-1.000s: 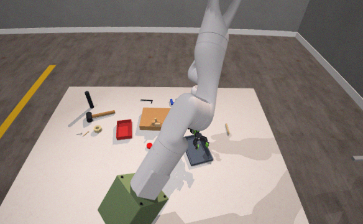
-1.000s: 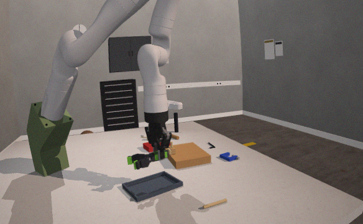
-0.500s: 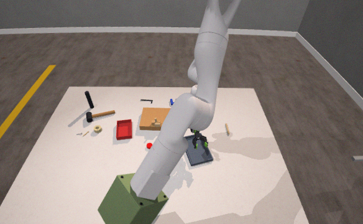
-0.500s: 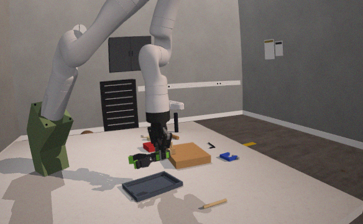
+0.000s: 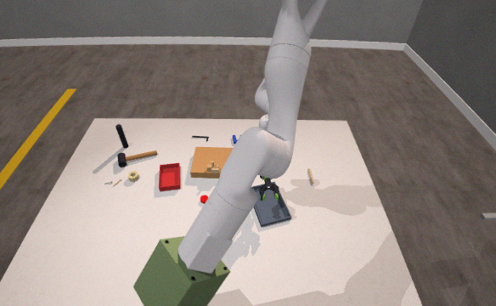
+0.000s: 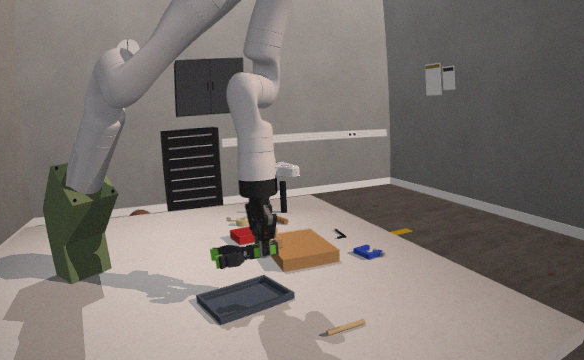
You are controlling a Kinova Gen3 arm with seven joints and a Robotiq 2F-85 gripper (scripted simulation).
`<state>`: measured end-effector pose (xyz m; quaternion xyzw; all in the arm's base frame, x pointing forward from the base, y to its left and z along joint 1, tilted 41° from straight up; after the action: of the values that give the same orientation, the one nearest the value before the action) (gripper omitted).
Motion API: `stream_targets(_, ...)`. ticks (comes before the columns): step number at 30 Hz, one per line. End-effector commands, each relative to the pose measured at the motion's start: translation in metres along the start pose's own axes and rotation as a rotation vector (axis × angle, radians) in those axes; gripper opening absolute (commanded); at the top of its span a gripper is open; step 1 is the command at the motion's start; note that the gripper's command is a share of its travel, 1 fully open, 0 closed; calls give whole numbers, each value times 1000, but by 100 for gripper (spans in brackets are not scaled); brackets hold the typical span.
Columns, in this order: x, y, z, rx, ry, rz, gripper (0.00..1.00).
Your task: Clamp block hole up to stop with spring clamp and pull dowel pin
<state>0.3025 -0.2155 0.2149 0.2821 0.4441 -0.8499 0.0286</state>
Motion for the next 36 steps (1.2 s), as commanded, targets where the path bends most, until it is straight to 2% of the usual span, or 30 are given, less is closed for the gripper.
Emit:
stream_targets(1, -5, 1, -4, 3, 48, 7, 32)
stream_targets(9, -11, 1, -7, 11, 151, 11, 32)
stream_targets(24, -26, 2, -20, 25, 460, 21, 32)
stream_targets(26, -26, 2, -20, 25, 460, 21, 32)
stream_targets(36, -36, 3, -32, 26, 690, 26, 32)
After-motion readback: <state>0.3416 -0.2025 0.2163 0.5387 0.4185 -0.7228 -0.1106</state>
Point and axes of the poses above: the point where the finger pads meet when closed, its own y axis out along the fingers, its own z axis across the jaws, x = y × z, the point moved 9 cm from there along -y, back along the fingers, and after that the axes turned 12 degrees about y, right-handed, at the moved point
